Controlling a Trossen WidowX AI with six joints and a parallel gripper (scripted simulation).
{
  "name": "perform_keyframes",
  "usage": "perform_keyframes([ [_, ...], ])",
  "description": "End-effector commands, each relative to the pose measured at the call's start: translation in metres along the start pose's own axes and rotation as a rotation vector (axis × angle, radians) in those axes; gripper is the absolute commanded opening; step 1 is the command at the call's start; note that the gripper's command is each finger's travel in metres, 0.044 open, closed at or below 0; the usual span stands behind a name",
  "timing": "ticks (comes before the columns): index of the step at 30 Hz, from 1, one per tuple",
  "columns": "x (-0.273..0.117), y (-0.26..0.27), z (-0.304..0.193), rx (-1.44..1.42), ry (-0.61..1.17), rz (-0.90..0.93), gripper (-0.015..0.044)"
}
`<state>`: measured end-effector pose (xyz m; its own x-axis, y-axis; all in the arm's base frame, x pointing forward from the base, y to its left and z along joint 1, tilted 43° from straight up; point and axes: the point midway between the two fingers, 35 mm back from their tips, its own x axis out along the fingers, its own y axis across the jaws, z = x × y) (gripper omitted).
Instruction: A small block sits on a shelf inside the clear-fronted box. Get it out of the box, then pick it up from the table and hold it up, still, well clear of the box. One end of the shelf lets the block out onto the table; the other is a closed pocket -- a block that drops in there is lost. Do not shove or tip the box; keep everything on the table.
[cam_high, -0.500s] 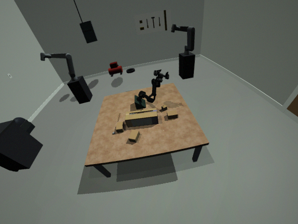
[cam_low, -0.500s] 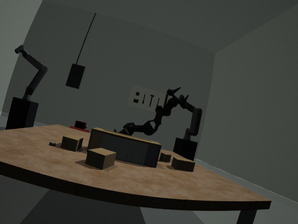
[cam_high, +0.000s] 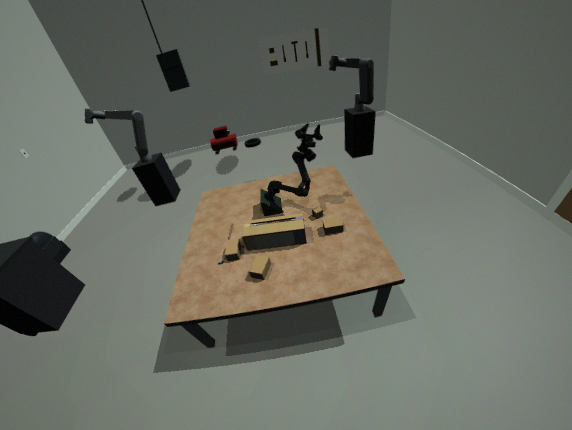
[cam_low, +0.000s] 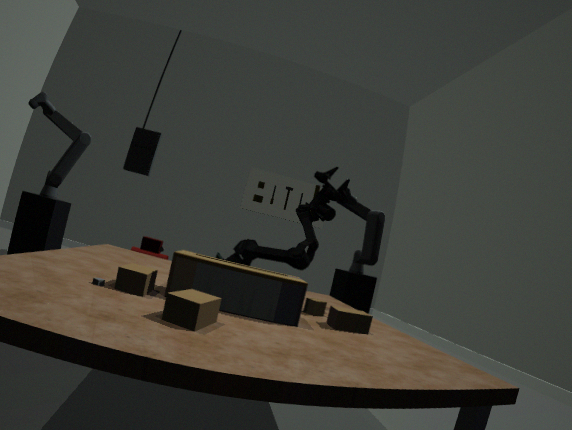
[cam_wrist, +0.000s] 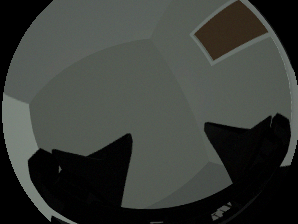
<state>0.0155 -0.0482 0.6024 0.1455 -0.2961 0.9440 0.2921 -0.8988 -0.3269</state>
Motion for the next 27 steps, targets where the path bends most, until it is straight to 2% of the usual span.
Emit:
perform_keyframes([
  [1,0.006,0.017,-0.042,0.097,0.110,0.056,0.0400],
  [7,0.008,0.073,-0.096,0.263,0.266,0.206,0.0400],
  [14,0.001,0.161,-0.115,0.439,0.352,0.444,0.0400],
  [20,-0.018,0.245,-0.099,0.577,0.389,0.711,0.0400],
  [27,-0.058,0.333,-0.040,0.693,0.342,1.076,0.0400],
])
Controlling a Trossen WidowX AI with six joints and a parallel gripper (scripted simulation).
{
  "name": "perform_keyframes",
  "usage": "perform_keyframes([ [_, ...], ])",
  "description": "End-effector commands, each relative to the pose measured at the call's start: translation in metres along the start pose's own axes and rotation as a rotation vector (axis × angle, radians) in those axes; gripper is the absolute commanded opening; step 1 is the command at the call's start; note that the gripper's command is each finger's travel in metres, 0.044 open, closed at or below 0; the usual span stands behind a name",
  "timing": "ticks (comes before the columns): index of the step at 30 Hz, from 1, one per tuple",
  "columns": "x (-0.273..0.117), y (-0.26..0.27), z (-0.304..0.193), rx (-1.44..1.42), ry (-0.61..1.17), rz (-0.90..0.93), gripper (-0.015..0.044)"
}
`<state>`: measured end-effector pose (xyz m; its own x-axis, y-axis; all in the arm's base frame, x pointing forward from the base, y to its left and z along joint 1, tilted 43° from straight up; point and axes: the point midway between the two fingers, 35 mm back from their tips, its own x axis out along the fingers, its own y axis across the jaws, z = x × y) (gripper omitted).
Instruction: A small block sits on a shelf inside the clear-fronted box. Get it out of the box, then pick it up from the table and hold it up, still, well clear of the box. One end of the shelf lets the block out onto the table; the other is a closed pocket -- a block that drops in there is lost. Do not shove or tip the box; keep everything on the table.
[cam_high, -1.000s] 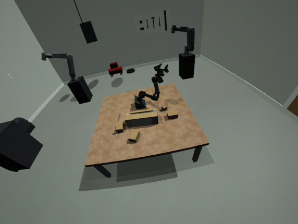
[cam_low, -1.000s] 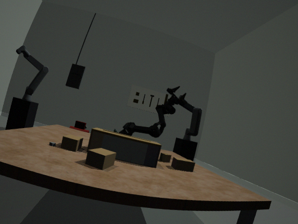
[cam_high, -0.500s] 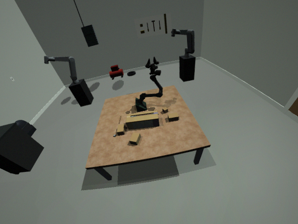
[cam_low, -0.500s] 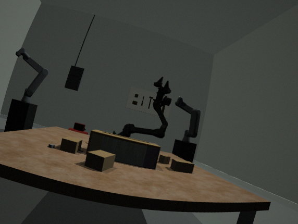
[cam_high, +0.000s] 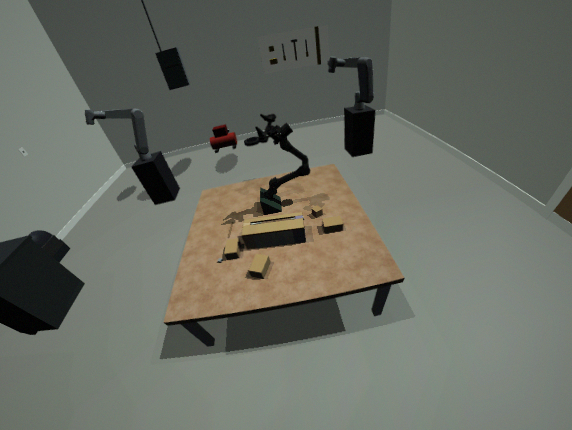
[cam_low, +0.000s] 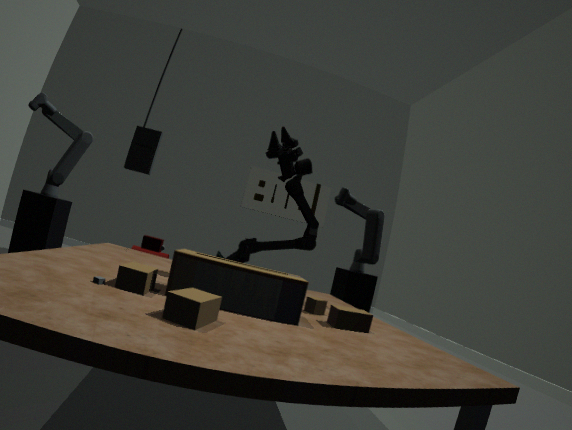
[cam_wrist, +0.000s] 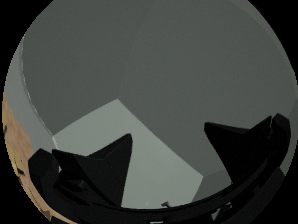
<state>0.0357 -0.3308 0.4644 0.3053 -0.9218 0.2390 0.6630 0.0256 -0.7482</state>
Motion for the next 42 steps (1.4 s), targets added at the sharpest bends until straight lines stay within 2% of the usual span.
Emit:
perform_keyframes([
  [1,0.020,0.054,0.003,0.000,0.005,0.197,0.0400],
  [7,0.029,0.156,0.018,-0.049,-0.012,0.555,0.0400],
  [12,0.010,0.238,0.038,-0.131,-0.057,0.861,0.0400],
  [18,-0.041,0.323,0.063,-0.268,-0.152,1.227,0.0400],
  [23,-0.104,0.377,0.082,-0.411,-0.263,1.538,0.0400],
  [29,-0.192,0.414,0.097,-0.618,-0.428,1.901,0.0400],
  [34,-0.265,0.421,0.101,-0.823,-0.589,2.191,0.0400],
  [42,-0.275,0.422,0.100,-0.850,-0.610,2.228,0.0400],
])
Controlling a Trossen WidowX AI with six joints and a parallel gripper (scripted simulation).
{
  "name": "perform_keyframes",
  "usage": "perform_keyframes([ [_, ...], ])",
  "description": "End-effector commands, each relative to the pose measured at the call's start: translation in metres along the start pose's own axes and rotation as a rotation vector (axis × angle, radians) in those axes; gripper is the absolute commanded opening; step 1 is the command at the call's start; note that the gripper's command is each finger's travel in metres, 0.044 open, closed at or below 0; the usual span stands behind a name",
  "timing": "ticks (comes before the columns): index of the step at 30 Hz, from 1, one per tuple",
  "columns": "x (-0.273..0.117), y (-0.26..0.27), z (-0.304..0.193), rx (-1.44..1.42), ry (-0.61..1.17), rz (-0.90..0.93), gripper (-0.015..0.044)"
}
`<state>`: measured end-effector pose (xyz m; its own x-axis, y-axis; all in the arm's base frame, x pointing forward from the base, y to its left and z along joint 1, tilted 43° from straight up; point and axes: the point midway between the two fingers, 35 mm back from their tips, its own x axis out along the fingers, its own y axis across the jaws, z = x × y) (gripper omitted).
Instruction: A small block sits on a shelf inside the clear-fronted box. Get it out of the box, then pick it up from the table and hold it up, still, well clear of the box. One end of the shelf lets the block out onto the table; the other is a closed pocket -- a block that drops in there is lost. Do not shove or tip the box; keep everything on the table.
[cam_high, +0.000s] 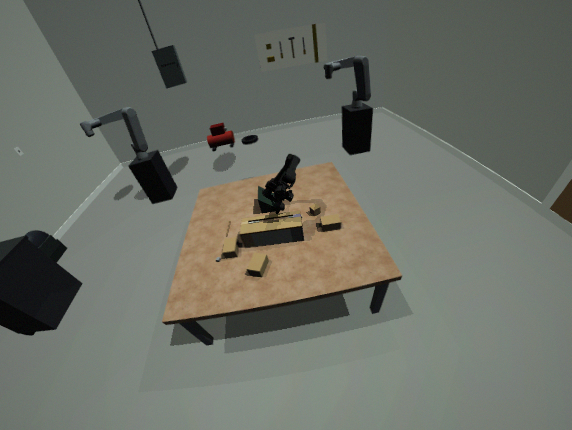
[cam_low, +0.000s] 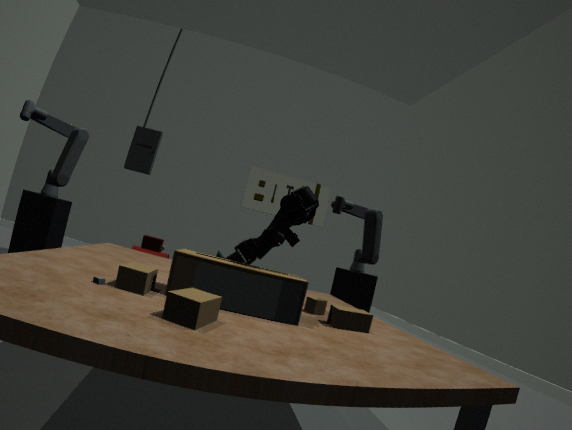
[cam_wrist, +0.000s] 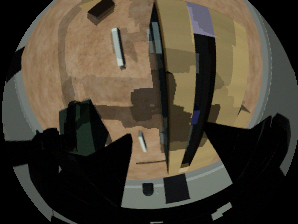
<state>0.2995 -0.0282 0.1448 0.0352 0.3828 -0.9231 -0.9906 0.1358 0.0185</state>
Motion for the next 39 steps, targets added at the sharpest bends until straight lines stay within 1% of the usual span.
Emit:
perform_keyframes([
  [1,0.001,-0.001,0.001,-0.006,-0.002,0.003,0.0400],
  [39,0.058,0.000,0.024,-0.006,-0.004,0.002,0.0400],
])
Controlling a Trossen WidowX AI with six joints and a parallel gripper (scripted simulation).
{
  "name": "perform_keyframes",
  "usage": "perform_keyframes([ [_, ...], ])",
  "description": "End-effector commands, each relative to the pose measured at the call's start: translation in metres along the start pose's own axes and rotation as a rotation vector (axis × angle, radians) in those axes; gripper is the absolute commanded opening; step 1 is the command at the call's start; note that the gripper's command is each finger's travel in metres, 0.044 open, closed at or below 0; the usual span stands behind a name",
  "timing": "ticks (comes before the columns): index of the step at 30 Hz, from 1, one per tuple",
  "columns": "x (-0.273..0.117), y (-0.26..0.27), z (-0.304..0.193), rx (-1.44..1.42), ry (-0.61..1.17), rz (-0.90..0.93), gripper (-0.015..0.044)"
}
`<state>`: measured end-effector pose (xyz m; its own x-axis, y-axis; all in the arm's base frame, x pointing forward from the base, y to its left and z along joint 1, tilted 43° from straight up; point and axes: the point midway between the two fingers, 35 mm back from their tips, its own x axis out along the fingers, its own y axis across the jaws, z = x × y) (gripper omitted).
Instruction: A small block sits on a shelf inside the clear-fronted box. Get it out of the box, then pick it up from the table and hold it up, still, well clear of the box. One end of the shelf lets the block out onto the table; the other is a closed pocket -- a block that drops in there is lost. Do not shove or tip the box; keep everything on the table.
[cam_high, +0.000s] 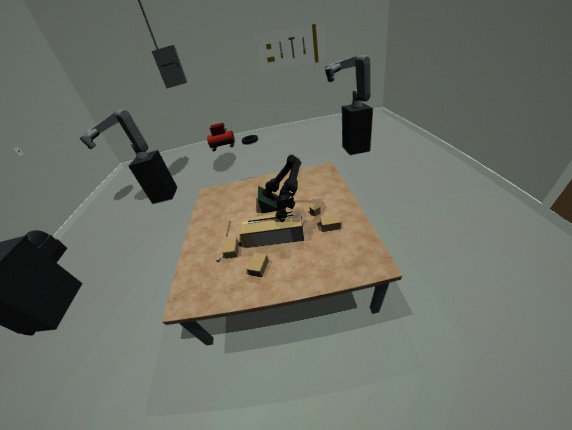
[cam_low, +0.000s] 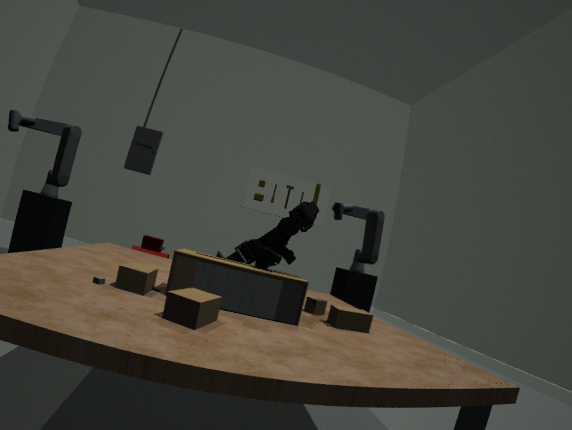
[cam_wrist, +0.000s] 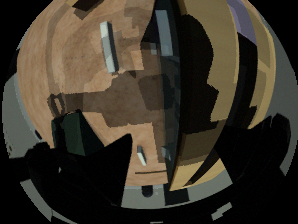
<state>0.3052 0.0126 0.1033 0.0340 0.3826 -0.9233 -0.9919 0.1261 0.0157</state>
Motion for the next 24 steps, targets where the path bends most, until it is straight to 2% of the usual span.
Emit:
perform_keyframes([
  [1,0.006,0.001,0.002,0.004,-0.005,0.000,0.0400],
  [10,0.009,0.001,0.003,-0.001,-0.001,-0.001,0.0400],
  [24,0.024,0.001,-0.036,-0.001,0.001,0.000,0.0400],
])
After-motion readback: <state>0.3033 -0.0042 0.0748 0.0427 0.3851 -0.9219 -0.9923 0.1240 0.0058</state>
